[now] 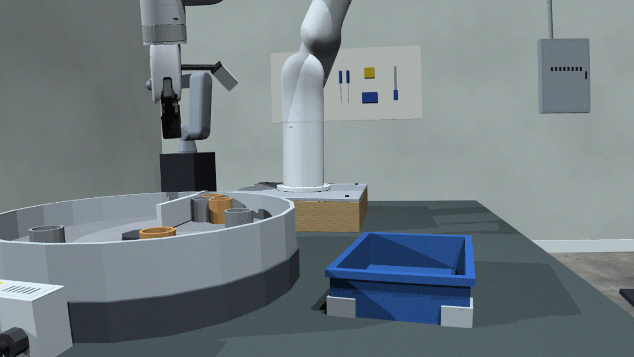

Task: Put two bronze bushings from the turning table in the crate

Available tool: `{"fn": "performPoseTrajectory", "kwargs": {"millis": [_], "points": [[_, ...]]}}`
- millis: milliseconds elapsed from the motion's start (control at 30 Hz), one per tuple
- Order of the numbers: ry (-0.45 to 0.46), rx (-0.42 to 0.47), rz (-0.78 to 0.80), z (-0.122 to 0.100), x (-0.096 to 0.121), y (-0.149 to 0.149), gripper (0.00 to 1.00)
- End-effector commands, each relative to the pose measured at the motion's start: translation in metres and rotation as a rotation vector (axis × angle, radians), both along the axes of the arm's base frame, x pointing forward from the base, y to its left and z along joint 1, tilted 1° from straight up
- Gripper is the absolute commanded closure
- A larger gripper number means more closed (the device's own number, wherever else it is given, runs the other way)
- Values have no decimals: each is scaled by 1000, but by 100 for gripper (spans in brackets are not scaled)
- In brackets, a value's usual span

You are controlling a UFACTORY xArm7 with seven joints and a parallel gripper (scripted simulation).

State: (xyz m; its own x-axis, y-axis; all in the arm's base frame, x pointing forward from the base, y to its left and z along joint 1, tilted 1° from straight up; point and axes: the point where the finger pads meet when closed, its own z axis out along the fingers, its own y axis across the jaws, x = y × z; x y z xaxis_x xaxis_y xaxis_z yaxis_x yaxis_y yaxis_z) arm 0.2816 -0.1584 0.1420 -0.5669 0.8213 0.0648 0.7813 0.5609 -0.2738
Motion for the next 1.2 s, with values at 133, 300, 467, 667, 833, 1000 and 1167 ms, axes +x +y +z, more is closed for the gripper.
{"fn": "performPoseTrajectory", "kwargs": {"millis": [133, 300, 467, 667, 833, 1000, 1167], "points": [[-90, 66, 107, 6, 26, 38, 0], [-90, 66, 107, 6, 26, 38, 0], [-125, 91, 151, 8, 34, 54, 0], [-155, 112, 188, 11, 42, 68, 0], [-155, 112, 188, 11, 42, 68, 0], [-201, 141, 244, 16, 52, 89, 0], [-201, 141, 244, 16, 52, 89, 0]]}}
